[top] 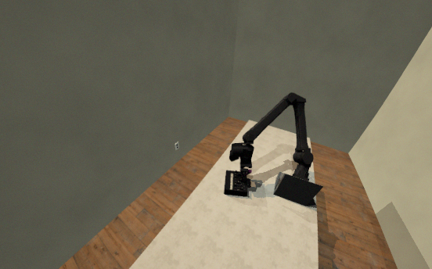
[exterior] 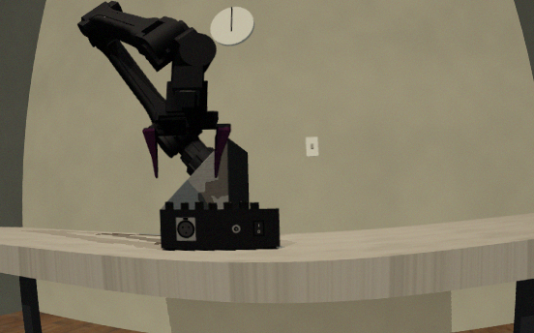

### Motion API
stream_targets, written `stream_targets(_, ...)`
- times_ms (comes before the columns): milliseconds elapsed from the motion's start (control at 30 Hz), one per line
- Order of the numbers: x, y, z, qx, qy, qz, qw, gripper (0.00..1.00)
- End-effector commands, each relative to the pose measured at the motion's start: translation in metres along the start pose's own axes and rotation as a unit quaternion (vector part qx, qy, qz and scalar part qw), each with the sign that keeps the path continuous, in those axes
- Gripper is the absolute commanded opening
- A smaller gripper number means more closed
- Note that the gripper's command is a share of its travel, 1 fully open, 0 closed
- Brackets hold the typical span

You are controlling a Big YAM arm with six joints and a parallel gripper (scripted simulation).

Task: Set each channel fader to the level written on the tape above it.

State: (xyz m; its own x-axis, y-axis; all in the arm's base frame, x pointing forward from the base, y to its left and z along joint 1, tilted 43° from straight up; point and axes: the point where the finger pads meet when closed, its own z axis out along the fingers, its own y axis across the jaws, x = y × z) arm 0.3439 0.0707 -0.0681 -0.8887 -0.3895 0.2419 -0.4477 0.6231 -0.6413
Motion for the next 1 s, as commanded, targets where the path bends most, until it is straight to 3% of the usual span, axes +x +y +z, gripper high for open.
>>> stream_targets(0,-0.028,-0.006,-0.040,-0.001,-0.034,0.019,0.999,1.00)
stream_targets(200,-0.027,-0.005,-0.074,-0.003,-0.035,0.019,0.999,1.00)
stream_targets(300,-0.025,0.000,-0.073,0.000,-0.026,0.012,1.000,1.00)
stream_targets(400,-0.026,-0.005,-0.095,-0.004,-0.036,0.020,0.999,1.00)
stream_targets(533,-0.025,-0.005,-0.108,-0.004,-0.036,0.020,0.999,1.00)
stream_targets(667,-0.024,-0.005,-0.096,-0.003,-0.017,0.020,1.000,1.00)
stream_targets(967,-0.024,-0.006,-0.098,-0.003,-0.021,0.018,1.000,1.00)
